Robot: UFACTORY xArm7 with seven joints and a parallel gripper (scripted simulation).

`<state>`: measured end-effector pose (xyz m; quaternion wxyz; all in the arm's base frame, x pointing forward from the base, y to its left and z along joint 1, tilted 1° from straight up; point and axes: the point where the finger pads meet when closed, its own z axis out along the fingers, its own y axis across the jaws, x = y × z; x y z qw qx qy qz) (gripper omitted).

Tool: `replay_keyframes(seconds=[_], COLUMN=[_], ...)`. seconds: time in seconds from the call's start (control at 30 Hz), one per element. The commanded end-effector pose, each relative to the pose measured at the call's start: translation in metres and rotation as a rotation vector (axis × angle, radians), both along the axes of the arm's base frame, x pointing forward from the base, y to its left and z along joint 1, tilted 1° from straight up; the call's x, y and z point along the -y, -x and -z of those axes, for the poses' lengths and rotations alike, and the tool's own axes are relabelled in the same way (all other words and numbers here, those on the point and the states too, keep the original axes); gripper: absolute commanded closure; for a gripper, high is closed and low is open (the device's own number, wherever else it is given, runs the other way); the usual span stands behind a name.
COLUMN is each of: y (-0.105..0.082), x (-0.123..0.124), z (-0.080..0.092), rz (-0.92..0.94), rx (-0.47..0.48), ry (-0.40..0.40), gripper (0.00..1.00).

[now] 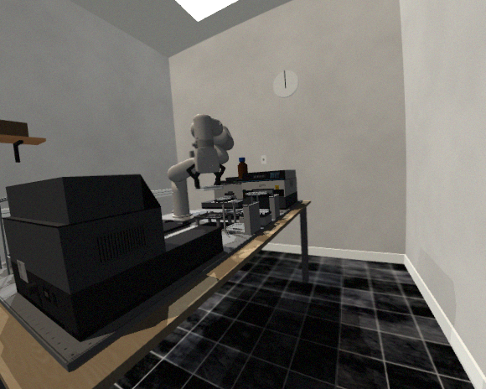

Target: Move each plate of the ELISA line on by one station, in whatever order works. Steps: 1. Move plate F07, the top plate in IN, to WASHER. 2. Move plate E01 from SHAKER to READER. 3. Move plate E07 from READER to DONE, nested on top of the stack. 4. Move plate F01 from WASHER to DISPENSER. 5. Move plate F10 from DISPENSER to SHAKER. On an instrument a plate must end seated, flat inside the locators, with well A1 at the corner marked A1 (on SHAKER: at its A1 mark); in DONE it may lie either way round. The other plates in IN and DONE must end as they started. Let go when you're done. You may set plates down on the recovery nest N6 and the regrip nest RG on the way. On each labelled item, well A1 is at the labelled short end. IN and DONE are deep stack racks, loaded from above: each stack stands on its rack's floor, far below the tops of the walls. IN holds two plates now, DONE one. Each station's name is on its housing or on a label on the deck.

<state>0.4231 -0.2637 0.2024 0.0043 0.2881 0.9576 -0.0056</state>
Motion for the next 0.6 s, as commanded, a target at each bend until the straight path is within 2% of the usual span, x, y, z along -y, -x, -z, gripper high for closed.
replay_keyframes(seconds=[0.0, 0.57], y=[0.005, 0.034], x=[0.008, 0.048], z=[-0.002, -0.002], rz=[0.031, 0.206], rx=[0.003, 0.005], ry=[0.002, 0.001], gripper=[1.0, 1.0])
